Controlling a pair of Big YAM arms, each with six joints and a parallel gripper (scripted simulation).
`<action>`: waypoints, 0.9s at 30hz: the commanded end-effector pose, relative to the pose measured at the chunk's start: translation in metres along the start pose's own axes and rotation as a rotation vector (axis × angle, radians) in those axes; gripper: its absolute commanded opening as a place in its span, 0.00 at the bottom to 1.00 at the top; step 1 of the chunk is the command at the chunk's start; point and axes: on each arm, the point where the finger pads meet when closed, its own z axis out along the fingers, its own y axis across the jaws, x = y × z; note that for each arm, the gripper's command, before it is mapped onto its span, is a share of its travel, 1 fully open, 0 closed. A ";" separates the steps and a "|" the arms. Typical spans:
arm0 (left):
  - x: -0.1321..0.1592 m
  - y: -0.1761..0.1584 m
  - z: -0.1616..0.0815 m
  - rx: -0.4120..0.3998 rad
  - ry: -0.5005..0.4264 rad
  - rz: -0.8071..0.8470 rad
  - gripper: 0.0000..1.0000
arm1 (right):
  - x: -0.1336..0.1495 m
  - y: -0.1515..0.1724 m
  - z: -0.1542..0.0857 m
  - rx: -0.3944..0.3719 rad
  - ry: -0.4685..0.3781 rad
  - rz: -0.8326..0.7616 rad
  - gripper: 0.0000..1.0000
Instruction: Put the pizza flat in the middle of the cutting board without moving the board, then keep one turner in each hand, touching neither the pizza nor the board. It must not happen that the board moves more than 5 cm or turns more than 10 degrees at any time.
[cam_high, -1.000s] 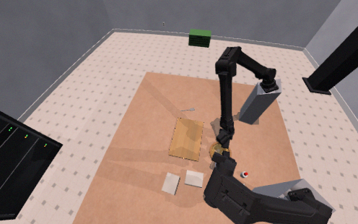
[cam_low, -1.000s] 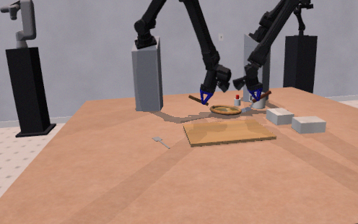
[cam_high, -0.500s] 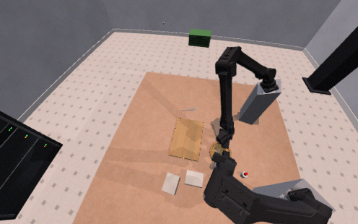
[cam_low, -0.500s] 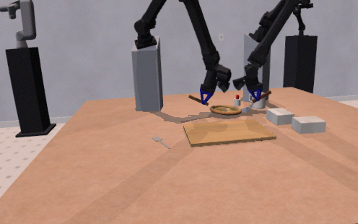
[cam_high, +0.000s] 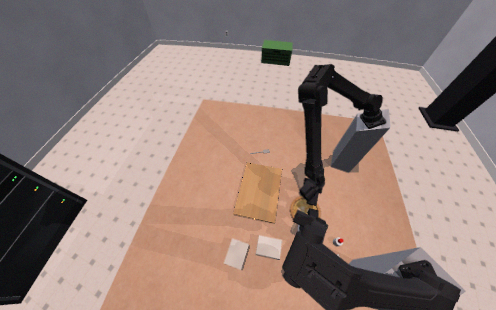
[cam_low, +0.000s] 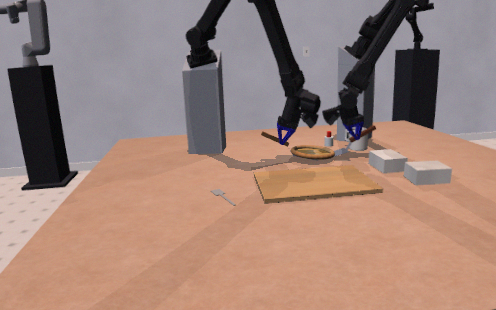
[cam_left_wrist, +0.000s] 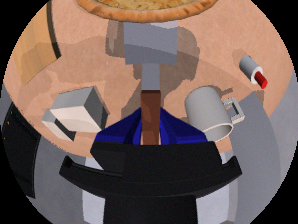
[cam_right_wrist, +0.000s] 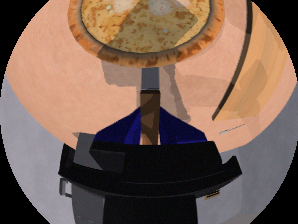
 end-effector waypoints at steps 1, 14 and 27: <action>-0.003 0.003 -0.004 -0.010 -0.009 0.000 0.06 | -0.009 0.006 -0.003 0.008 -0.009 -0.007 0.06; -0.004 0.002 -0.016 -0.028 -0.030 0.028 0.06 | -0.003 -0.011 -0.010 0.015 -0.037 0.015 0.06; 0.019 0.002 -0.016 -0.003 -0.073 -0.008 0.06 | 0.008 -0.014 -0.021 0.012 -0.095 0.015 0.06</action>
